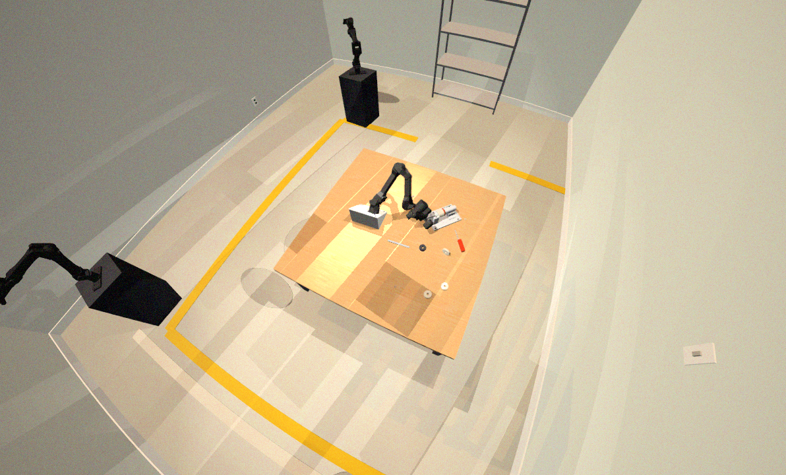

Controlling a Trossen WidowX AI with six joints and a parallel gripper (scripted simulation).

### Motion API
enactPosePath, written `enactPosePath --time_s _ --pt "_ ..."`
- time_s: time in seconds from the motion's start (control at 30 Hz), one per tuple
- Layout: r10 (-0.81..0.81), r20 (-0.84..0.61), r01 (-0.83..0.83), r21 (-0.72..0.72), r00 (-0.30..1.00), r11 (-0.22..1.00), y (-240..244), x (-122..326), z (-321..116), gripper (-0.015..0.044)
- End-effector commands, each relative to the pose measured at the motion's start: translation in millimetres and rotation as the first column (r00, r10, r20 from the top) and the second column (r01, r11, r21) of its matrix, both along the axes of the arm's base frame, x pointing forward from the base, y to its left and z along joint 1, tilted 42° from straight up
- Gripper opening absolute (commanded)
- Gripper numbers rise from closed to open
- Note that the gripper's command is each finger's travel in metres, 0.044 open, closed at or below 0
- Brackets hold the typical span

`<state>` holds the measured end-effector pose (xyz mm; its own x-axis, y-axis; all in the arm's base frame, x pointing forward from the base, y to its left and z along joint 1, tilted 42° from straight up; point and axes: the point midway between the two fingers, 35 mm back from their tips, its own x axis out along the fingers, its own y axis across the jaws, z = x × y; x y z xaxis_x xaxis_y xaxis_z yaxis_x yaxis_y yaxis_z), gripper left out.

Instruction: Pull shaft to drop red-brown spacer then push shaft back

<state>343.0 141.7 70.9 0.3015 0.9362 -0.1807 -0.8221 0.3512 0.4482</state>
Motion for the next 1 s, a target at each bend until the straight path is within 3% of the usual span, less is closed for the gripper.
enactPosePath --time_s 0.0,0.97 --pt "-0.004 -0.006 0.004 -0.001 1.0 1.0 0.0 0.0 -0.8 0.044" --pt "-0.004 -0.006 0.004 -0.001 1.0 1.0 4.6 1.6 -1.7 0.044"
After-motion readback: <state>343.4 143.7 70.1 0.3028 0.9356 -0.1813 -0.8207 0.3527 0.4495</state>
